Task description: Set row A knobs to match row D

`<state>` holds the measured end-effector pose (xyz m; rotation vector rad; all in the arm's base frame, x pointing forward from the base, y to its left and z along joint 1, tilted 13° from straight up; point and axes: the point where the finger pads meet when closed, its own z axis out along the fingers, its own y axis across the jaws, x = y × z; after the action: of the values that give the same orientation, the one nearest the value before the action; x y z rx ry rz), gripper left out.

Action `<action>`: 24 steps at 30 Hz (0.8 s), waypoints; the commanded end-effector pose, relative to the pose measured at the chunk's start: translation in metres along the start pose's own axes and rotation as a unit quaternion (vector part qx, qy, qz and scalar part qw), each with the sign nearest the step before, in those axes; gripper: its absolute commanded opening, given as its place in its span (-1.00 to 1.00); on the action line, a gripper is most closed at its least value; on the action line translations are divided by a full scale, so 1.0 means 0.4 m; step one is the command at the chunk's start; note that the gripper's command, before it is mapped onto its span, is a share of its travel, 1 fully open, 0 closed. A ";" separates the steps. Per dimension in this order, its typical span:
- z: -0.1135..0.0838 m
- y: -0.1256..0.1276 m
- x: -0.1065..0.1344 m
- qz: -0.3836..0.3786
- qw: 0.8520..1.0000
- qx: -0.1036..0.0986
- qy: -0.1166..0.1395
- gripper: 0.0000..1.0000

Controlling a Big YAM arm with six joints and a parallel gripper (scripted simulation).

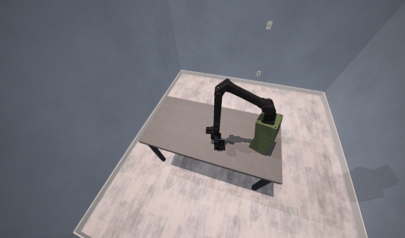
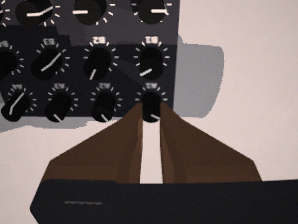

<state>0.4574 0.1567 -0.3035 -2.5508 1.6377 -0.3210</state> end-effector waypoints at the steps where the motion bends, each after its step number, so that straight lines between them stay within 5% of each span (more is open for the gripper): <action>1: 0.003 -0.010 0.008 -0.003 1.000 0.005 -0.001 -0.84; 24: 0.003 -0.011 0.008 0.040 0.999 0.005 -0.001 -0.84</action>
<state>0.4573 0.1566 -0.3036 -2.5220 1.6765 -0.3182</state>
